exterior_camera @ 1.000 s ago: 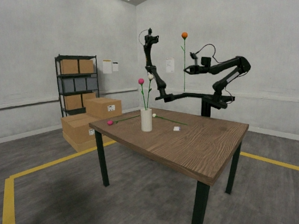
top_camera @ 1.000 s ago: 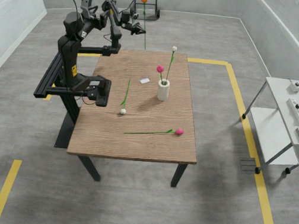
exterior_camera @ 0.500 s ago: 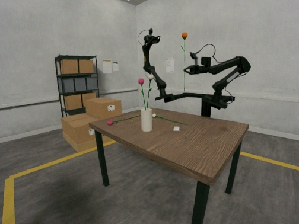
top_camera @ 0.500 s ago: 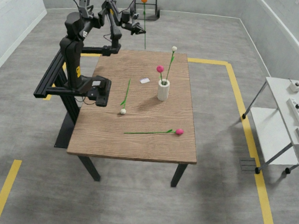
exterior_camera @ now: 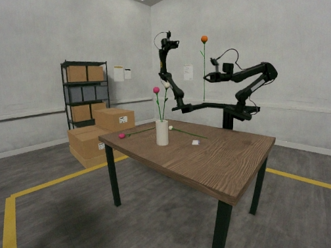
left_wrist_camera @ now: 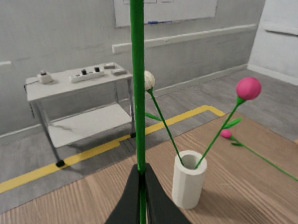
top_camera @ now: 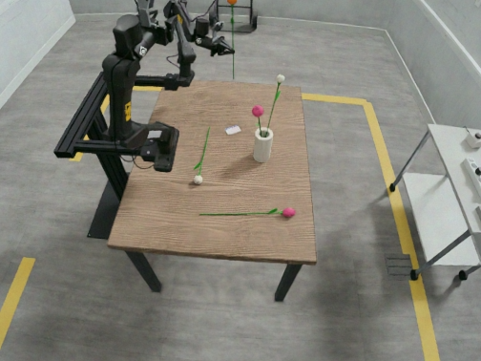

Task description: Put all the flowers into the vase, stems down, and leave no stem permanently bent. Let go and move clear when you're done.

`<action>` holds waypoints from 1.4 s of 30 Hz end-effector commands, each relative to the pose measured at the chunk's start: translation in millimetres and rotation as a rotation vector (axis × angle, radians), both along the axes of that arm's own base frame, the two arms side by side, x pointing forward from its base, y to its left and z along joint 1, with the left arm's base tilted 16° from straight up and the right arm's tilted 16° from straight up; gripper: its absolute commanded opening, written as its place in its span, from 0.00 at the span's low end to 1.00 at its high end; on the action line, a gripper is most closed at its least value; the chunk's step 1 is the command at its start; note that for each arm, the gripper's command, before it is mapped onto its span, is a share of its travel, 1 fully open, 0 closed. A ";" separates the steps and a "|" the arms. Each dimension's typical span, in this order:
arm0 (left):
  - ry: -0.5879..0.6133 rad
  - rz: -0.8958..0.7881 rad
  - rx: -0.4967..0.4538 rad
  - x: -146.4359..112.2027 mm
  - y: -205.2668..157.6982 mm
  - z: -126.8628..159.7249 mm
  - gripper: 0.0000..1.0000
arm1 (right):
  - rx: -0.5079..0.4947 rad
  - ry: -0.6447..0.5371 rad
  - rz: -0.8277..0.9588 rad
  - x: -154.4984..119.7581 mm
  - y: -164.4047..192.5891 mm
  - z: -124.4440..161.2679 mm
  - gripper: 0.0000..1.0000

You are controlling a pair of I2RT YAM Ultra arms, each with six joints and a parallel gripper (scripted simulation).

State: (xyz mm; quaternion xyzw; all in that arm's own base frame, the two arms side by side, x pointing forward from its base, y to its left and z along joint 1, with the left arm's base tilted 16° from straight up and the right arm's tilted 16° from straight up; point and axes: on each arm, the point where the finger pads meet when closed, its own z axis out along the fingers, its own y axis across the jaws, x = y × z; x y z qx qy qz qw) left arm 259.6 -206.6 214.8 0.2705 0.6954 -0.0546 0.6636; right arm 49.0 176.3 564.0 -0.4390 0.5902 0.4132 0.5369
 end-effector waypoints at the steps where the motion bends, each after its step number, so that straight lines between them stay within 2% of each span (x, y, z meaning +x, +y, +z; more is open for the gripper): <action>1: -0.051 -0.007 -0.077 2.6 -3.9 32.8 0.00 | -0.012 0.016 -0.056 11.0 5.7 -9.2 0.70; 6: -0.051 -0.007 -0.077 2.6 -3.9 32.8 0.00 | -0.041 0.030 -0.085 17.7 12.7 -22.7 0.70; 20: -0.051 -0.007 -0.077 2.6 -3.9 32.8 0.00 | -0.267 0.095 -0.294 63.4 56.6 -126.8 0.70; 22: -0.051 -0.007 -0.077 2.6 -3.9 32.8 0.00 | -0.267 0.095 -0.294 63.4 56.6 -126.8 0.70; 27: -0.051 -0.007 -0.077 2.6 -3.9 32.8 0.00 | -0.364 0.106 -0.374 78.3 66.5 -173.6 0.70; 37: -0.051 -0.007 -0.077 2.6 -3.9 32.8 0.00 | -0.492 0.102 -0.508 97.7 62.9 -246.5 0.70; 40: -0.051 -0.007 -0.077 2.6 -3.9 32.8 0.00 | -0.496 0.101 -0.518 99.2 62.5 -250.0 0.70; 42: -0.051 -0.007 -0.077 2.6 -3.9 32.8 0.00 | -0.534 0.098 -0.538 101.9 61.6 -266.2 0.70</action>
